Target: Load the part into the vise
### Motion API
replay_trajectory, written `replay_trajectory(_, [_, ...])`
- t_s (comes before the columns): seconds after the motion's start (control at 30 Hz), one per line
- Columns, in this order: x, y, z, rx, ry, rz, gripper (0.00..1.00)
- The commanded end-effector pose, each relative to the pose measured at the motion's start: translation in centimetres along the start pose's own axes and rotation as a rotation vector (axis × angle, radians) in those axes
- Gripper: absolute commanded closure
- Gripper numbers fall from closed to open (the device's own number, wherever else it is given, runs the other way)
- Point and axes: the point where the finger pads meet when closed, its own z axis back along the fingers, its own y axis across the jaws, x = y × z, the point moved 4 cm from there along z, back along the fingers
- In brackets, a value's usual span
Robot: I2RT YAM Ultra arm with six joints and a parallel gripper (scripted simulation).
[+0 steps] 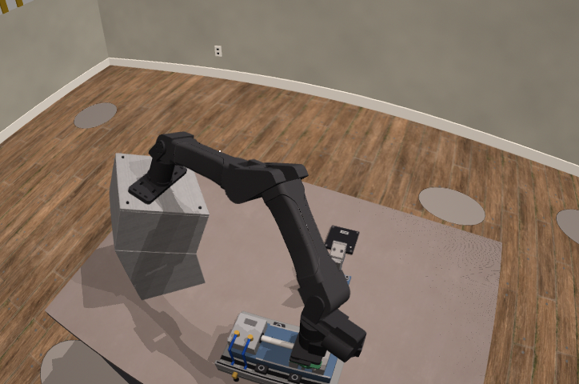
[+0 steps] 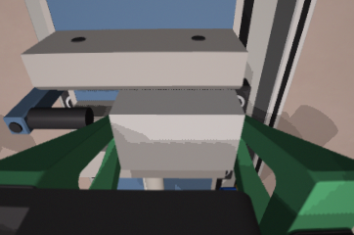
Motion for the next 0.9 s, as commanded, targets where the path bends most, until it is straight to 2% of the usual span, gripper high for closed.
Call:
replay_trajectory(0.0, [1.96,-0.44,3.26,-0.027,-0.059,0.010,1.00])
replay_trajectory(0.87, [2.13,-0.51,3.47,-0.028,-0.059,0.016,1.00])
